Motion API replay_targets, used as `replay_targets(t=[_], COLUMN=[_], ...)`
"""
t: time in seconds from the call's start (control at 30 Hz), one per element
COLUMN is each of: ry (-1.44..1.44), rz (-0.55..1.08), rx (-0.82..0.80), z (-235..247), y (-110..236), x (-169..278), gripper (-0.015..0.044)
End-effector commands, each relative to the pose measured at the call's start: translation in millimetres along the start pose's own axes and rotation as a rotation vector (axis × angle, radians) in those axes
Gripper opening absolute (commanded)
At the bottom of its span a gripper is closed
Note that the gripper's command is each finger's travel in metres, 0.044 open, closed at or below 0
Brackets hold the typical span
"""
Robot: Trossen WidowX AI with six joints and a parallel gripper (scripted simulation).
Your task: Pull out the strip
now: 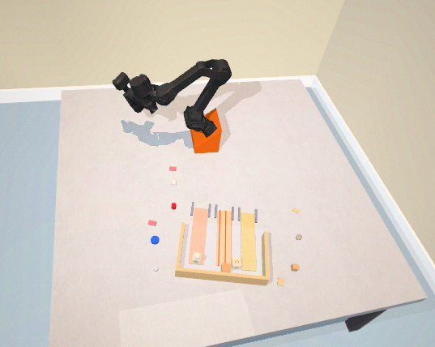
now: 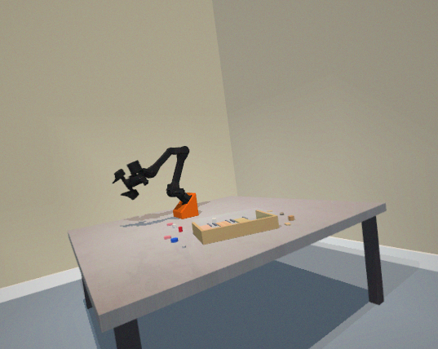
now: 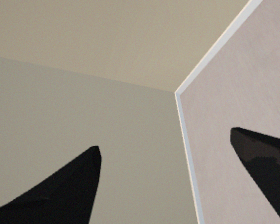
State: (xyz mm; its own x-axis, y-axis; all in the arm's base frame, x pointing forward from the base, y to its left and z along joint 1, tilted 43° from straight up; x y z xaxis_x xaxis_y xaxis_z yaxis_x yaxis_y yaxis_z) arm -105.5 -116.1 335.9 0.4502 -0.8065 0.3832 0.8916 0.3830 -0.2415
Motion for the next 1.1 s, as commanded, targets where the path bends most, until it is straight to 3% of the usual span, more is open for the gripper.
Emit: replay_targets(t=[0.0, 0.27, 0.53, 0.8, 1.07], ry=[0.008, 0.336, 0.736, 1.063, 1.281], rz=[0.009, 0.351, 0.809, 1.265, 1.673], rx=[0.004, 0.167, 0.193, 0.032, -0.299], z=[-0.7, -43.9, -88.1, -115.1, -122.6], y=[0.1, 23.5, 98.0, 202.6, 309.8], x=[1.5, 67.5, 128.1, 148.1, 126.8], gripper=[0.04, 0.04, 0.04, 0.04, 0.04])
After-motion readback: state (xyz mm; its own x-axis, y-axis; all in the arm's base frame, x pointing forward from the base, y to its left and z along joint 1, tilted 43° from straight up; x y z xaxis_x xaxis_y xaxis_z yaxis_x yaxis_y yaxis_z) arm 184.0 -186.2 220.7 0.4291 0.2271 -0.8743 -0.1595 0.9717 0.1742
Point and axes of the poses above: the point midway between the two fingers, 35 mm back from their tips, its own y axis back along the fingers, its own z axis across the jaws, x = y × z, the point moved 5 cm from there along y, back along the fingers, and after that the axes turned 12 degrees about -y, right-handed, at the moved point
